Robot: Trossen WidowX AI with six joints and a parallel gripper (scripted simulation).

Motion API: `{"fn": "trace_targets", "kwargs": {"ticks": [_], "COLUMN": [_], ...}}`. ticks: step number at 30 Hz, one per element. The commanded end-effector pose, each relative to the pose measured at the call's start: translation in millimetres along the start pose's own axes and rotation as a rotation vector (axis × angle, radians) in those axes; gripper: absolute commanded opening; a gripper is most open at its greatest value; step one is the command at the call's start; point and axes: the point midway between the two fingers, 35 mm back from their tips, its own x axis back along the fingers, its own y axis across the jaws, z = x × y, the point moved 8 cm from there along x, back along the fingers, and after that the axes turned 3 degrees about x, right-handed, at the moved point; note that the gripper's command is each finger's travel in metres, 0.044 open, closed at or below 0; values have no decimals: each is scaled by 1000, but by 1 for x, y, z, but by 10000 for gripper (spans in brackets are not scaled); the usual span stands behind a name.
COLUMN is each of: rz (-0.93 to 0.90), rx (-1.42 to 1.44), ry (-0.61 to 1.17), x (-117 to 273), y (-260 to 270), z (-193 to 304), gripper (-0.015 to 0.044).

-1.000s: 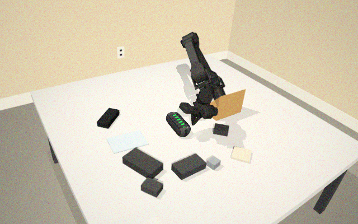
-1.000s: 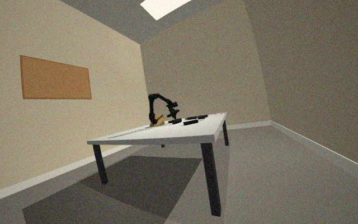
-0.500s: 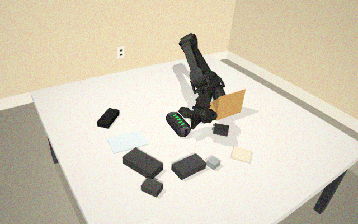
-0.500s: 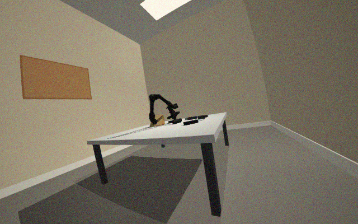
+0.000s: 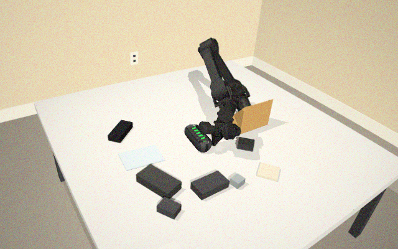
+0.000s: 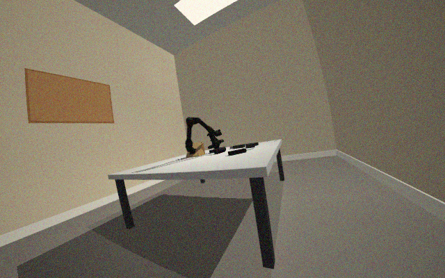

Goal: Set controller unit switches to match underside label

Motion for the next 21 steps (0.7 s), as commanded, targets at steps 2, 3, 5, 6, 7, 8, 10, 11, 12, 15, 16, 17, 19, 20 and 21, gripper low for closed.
{"fn": "trace_targets", "kwargs": {"ticks": [2,3,5,6,7,8,10,11,12,15,16,17,19,20,21], "rz": [3,3,3,3,3,3,4,4,4,4,4,4,4,4,4], "rx": [4,4,4,4,4,4,4,4,4,4,4,4,4,4,4], "ry": [4,4,4,4,4,4,4,4,4,4,4,4,4,4,4], "x": [-1,-1,-1,-1,-2,-2,-2,-2,-2,-3,-3,-3,-3,-3,-3], "y": [-2,-2,-3,-4,-4,-4,-5,-5,-6,-7,-7,-8,-8,-9,-9], "z": [0,0,0,0,0,0,0,0,0,0,0,0,0,0,0], "gripper": [0,0,0,0,0,0,0,0,0,0,0,0,0,0,0]}}
